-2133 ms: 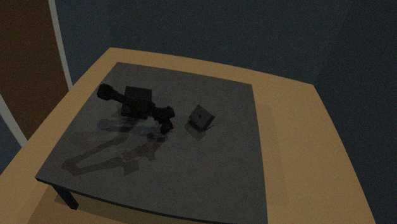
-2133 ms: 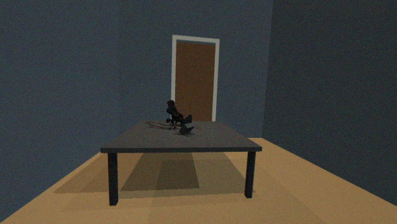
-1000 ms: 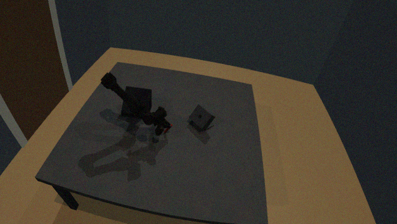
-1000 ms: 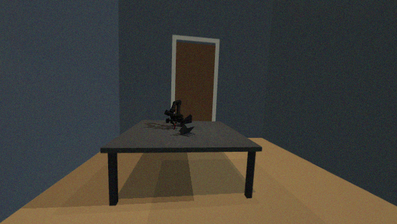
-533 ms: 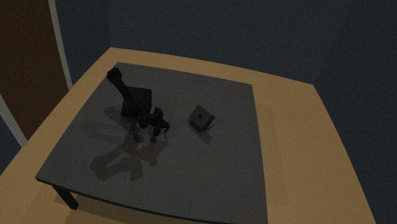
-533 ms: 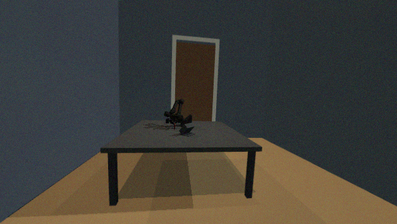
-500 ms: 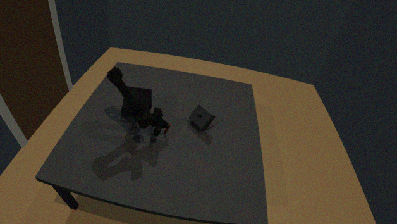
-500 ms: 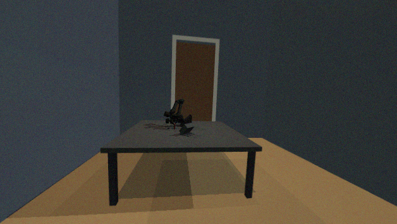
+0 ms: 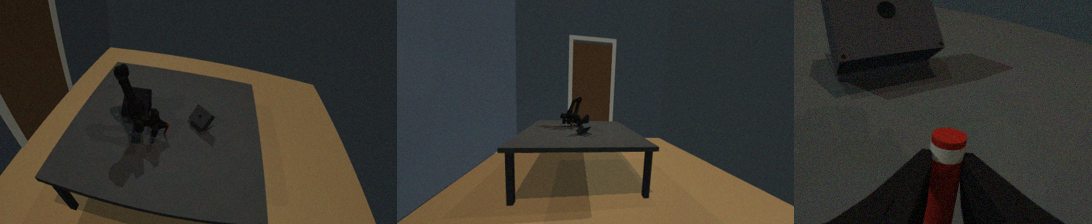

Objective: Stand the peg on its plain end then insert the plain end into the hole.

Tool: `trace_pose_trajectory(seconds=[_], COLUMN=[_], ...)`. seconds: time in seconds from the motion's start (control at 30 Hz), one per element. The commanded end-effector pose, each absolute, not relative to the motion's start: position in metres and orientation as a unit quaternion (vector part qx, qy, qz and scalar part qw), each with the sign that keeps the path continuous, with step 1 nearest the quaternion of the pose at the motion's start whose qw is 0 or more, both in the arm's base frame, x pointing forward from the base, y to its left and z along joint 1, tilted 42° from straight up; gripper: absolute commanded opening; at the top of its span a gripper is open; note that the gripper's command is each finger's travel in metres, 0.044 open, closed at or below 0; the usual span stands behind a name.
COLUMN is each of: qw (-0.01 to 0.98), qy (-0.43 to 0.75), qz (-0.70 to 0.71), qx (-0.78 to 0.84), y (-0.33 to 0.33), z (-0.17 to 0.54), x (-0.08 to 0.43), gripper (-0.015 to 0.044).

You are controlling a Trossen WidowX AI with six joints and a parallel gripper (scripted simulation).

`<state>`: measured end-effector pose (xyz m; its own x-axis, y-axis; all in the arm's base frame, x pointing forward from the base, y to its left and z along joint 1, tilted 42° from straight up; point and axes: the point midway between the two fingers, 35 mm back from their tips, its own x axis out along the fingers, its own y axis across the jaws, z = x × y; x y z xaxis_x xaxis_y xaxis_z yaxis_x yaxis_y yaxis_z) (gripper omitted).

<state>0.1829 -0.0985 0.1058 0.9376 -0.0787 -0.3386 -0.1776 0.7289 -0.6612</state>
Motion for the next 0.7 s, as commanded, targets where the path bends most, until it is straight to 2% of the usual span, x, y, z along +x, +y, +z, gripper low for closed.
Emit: trace_pose_trajectory(seconds=[0.0, 0.4, 0.67], qw=[0.917, 0.924, 0.924], qy=[0.163, 0.116, 0.124], qz=[0.034, 0.054, 0.051], qx=[-0.363, -0.361, -0.359], y=[-0.0987, -0.101, -0.1017], z=[0.1031, 0.1018, 0.1008], x=[0.1805, 0.1727, 0.1726], gripper=[0.0049, 0.0049, 0.0049])
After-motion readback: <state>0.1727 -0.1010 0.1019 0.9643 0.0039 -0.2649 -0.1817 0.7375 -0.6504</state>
